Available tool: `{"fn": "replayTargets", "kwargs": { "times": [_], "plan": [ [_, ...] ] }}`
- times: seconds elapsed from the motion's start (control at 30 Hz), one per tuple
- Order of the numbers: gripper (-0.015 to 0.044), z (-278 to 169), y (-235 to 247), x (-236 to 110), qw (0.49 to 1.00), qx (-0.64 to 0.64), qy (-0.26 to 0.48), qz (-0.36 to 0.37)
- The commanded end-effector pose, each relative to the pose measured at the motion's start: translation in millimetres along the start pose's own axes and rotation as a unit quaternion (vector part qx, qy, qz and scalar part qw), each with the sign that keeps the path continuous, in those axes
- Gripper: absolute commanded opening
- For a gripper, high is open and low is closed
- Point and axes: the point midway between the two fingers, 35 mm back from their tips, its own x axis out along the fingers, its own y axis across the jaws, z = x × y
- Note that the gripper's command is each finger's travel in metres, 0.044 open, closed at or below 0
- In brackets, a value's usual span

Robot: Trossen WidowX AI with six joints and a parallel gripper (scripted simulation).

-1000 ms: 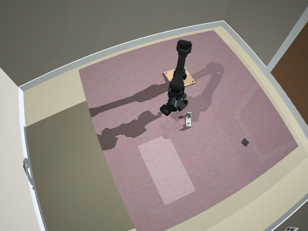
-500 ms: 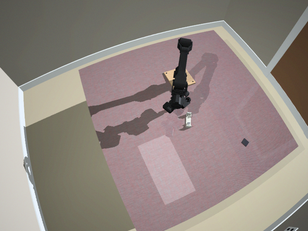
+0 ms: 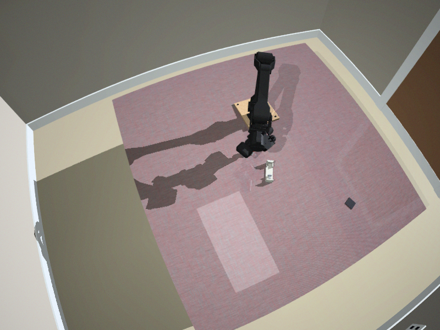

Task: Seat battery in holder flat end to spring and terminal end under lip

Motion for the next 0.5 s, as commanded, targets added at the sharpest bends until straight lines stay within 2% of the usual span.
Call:
{"fn": "replayTargets", "kwargs": {
  "times": [0.0,0.23,0.47],
  "plan": [
    [0.0000,-1.6,8.6,1.4,1.000,0.002,0.000,0.003],
    [0.0000,-0.9,9.7,-0.2,1.000,0.000,0.000,0.001],
    [0.0000,0.4,9.1,-45.5,1.000,0.001,0.000,0.002]
  ]
}}
